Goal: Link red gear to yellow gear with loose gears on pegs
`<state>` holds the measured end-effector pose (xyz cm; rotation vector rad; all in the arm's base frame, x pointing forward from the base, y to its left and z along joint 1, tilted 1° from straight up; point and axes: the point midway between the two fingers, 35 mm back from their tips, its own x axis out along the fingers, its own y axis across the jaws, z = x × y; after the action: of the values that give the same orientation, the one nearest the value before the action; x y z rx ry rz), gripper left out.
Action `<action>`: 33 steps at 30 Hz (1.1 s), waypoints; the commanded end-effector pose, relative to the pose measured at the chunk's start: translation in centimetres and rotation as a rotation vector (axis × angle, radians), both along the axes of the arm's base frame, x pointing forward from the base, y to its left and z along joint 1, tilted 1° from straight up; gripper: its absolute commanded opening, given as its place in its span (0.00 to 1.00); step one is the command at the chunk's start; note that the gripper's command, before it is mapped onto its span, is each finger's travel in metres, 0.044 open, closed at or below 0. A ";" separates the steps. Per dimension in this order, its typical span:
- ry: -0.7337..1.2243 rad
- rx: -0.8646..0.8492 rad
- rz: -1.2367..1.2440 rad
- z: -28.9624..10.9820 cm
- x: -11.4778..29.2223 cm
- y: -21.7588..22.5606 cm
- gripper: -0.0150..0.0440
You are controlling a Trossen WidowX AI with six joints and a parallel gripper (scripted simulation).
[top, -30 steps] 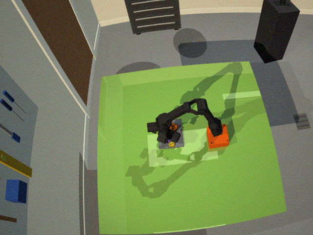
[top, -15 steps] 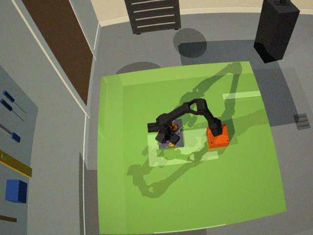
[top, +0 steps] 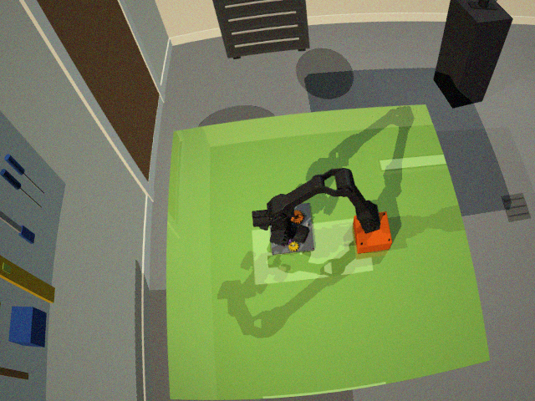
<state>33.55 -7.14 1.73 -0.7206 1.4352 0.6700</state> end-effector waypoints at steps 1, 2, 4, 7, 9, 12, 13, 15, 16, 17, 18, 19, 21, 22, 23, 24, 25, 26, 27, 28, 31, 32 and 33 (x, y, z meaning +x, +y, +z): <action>0.001 0.000 0.064 -0.1 0.0 0.0 0.25; 0.001 -0.001 0.076 -0.1 0.0 0.0 0.25; 0.002 -0.001 0.089 -0.2 0.0 -0.1 0.25; 0.001 -0.001 0.082 -0.3 0.0 -0.1 0.25; 0.001 0.000 0.062 -0.3 0.1 -0.1 0.25; 0.000 0.001 0.013 -0.4 0.1 0.0 0.25; 0.000 0.002 -0.003 -0.5 0.1 0.0 0.25; -0.001 0.003 -0.043 -0.5 0.1 0.0 0.25; -0.001 0.004 -0.067 -0.5 0.1 0.0 0.25; -0.002 0.005 -0.092 -0.6 0.0 0.0 0.25; -0.002 0.005 -0.094 -0.5 0.0 0.0 0.30; -0.002 0.005 -0.098 -0.4 0.0 0.0 0.34; -0.002 0.005 -0.106 -0.1 0.0 0.0 0.43; -0.002 0.005 -0.106 -0.1 0.0 0.0 0.48; -0.002 0.005 -0.106 -0.1 0.0 0.0 0.49; -0.002 0.005 -0.106 -0.1 0.0 0.0 0.49; -0.002 0.005 -0.106 -0.1 0.0 0.0 0.49; -0.002 0.005 -0.106 0.1 0.0 0.0 0.49; -0.002 0.005 -0.106 0.4 0.0 0.0 0.49; -0.002 0.005 -0.106 0.9 0.0 0.0 0.49; -0.002 0.005 -0.106 2.8 0.0 0.0 0.49; -0.002 0.005 -0.106 3.7 0.0 0.1 0.49; -0.002 0.005 -0.106 4.2 -0.1 0.1 0.49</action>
<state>33.09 -7.00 3.75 -0.6294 1.4798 0.6065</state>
